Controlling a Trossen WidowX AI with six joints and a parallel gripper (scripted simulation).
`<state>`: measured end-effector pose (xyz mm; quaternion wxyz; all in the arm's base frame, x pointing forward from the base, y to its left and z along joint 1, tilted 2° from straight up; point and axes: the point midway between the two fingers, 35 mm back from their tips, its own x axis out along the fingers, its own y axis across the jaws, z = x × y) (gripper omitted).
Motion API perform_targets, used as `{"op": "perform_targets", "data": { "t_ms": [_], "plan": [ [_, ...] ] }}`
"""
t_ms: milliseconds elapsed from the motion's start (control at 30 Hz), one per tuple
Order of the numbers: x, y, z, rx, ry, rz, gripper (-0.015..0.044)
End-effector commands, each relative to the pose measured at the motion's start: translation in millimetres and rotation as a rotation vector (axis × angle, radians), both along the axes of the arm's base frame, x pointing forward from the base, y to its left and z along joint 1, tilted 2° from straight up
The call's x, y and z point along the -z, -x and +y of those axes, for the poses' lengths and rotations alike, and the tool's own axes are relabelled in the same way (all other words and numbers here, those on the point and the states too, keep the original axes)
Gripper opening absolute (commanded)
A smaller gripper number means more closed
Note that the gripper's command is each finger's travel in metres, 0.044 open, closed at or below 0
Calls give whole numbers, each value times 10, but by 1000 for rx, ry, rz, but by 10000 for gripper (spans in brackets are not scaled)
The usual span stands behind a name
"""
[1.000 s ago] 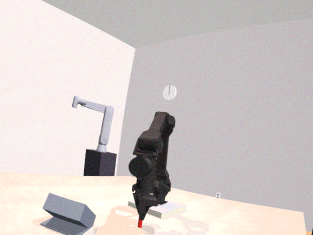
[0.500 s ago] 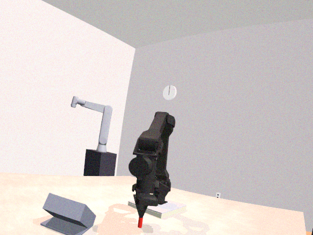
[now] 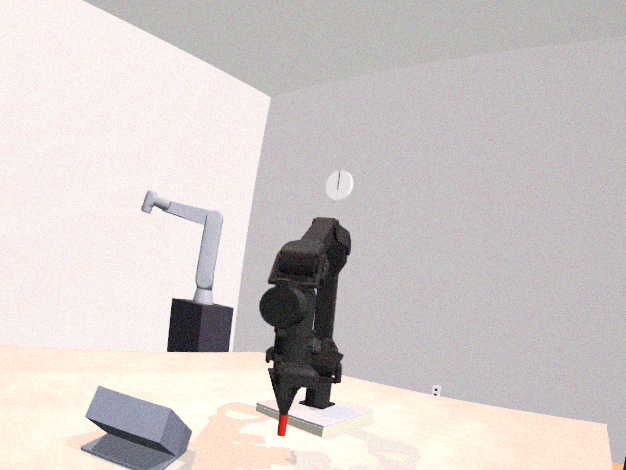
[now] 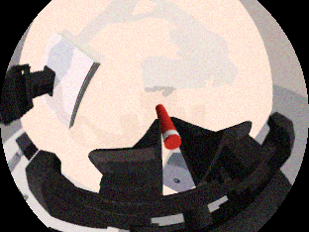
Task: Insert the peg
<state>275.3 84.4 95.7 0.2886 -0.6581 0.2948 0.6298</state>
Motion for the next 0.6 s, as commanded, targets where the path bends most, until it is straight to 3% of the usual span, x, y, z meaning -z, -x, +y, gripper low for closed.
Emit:
{"op": "perform_targets", "data": {
  "t_ms": [0, 267, 567],
  "plan": [
    [-137, -4, 9, -1, -3, 0, 0],
    [-402, 8, 1, -2, -4, 1, 0],
    [-407, -44, -49, 37, -29, -12, 0]
  ]
}}
